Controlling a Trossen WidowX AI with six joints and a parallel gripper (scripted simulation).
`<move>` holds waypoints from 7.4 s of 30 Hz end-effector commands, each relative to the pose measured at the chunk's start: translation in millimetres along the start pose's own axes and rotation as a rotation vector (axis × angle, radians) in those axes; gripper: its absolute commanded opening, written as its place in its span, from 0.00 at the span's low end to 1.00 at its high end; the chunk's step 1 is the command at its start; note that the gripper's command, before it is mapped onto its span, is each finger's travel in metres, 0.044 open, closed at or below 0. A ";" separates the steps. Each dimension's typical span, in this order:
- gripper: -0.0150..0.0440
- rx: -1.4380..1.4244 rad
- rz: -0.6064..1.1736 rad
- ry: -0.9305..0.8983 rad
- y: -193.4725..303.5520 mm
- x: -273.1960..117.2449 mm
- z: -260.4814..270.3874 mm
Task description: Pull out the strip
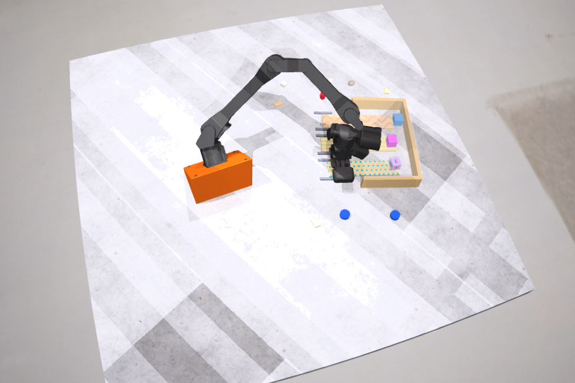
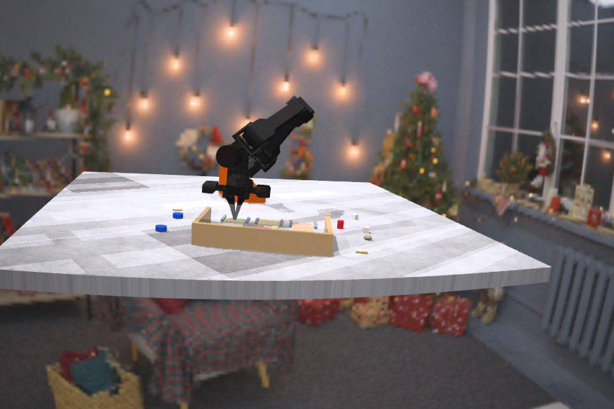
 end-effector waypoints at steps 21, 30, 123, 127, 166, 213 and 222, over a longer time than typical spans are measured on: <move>0.25 0.005 -0.001 -0.004 0.0 2.1 0.2; 0.25 0.005 -0.001 -0.004 0.0 3.0 0.3; 0.25 0.011 0.005 -0.003 134.8 6.3 -23.5; 0.25 0.011 0.005 -0.003 140.4 6.3 -24.4; 0.25 0.013 0.006 -0.003 176.8 6.3 -30.3; 1.00 -0.110 0.003 -0.001 110.2 -40.8 -17.6; 1.00 -0.112 0.002 -0.002 82.2 -43.7 -12.6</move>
Point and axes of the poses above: the point midway between the two fingers, 35 mm back from their tips, its own x axis out along the fingers, its own z axis across the jaws, y = z × x, the point moved 3 cm from there along -x, back along the fingers, and after that the axes turned 11 degrees about x, right-handed, at the moved point
